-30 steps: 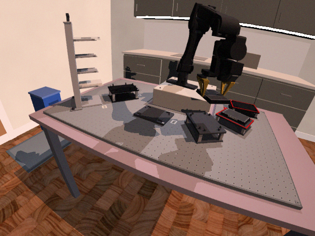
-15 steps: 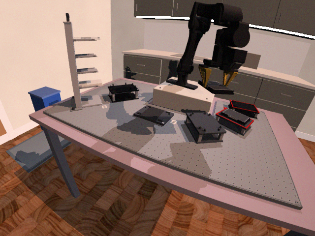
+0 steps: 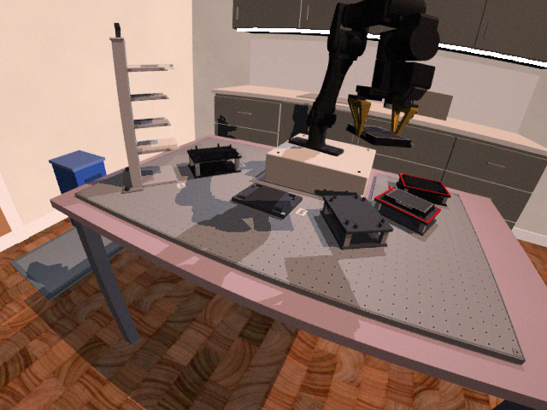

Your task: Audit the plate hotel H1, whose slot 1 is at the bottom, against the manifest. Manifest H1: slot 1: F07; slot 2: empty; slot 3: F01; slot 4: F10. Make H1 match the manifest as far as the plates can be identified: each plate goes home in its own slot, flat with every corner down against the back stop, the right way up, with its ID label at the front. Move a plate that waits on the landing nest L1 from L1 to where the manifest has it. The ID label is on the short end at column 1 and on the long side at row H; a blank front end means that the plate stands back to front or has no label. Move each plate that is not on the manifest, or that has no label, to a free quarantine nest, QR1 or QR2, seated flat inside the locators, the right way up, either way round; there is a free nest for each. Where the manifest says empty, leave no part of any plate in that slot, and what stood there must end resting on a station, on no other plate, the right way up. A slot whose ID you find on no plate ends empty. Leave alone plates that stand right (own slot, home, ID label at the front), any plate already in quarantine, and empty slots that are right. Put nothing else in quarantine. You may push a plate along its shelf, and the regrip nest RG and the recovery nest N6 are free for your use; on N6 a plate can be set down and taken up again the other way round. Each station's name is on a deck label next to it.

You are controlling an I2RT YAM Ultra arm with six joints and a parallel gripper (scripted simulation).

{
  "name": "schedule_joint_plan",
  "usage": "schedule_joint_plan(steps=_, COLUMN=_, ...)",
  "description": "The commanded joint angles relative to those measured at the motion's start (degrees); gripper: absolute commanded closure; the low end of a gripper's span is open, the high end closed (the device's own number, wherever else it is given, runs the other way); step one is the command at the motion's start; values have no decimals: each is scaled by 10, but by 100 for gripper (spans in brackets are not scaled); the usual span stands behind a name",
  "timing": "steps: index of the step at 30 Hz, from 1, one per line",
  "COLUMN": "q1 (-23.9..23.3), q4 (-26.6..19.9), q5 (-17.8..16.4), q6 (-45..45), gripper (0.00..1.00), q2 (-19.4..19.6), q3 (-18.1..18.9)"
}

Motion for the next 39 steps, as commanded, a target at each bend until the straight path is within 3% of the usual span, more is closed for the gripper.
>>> schedule_joint_plan(steps=1, q1=0, q4=-22, q5=0, q6=-1, gripper=14, q2=-4, q3=7)
schedule_joint_plan(steps=24, q1=-95, q4=-10, q5=-1, q6=84, gripper=14, q2=-29, q3=-31)
schedule_joint_plan(steps=39, q1=-160, q4=-9, q5=-1, q6=19, gripper=14, q2=-29, q3=-33)
